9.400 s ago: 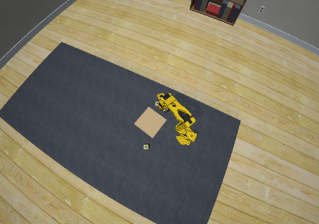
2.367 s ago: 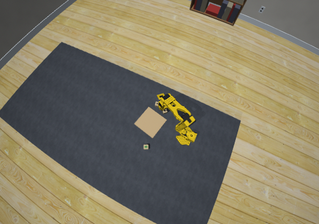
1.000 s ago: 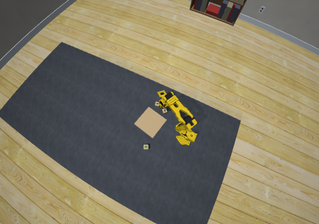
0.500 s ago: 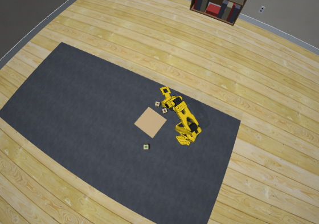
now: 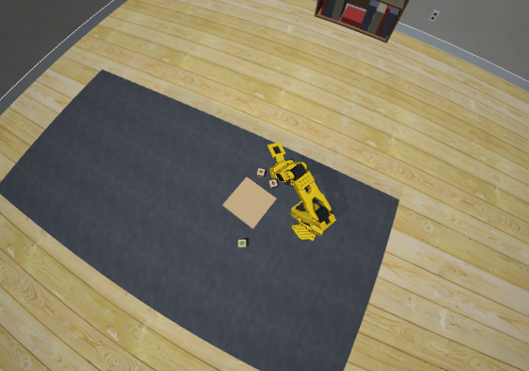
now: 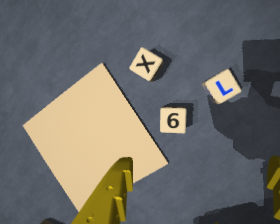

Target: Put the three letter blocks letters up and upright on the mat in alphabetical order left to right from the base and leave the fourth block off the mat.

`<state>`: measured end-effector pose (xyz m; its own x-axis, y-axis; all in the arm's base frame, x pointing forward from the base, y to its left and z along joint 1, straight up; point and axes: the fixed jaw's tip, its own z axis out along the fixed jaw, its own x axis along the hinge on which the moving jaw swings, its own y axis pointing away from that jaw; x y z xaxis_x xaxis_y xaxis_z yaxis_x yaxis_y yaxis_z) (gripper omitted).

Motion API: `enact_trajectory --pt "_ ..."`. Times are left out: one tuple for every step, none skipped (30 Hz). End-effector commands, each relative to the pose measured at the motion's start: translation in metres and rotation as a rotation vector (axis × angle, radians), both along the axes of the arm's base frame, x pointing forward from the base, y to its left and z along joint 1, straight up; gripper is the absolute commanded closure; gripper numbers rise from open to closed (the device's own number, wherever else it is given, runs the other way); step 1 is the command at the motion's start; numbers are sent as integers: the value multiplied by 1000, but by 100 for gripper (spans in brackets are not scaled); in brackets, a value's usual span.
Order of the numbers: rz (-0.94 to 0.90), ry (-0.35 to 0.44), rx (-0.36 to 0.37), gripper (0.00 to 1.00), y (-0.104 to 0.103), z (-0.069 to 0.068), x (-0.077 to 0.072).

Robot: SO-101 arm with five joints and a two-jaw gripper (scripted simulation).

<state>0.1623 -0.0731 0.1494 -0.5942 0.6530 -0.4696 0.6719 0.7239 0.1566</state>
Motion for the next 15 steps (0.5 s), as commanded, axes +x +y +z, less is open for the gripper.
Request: enact_trajectory --pt "23 -55 -35 68 1 12 2" --pt "33 -53 -38 68 2 12 3" --pt "46 -52 -42 68 3 12 3" --pt "61 -50 -46 68 4 12 4" --pt "79 -48 -50 68 5 12 5" --pt "99 -45 -56 68 7 12 6" --pt "122 -42 -62 68 9 12 7" --pt "148 -40 -69 68 11 12 8" --pt "148 -40 -69 68 11 12 8" --pt "148 -40 -69 68 11 12 8" --pt "176 -36 -77 68 13 12 9" --pt "207 -33 -85 68 15 12 10" --pt "240 -30 -95 68 18 12 11" --pt "277 -26 -105 68 21 12 13" --pt "315 -22 -116 68 24 12 14"
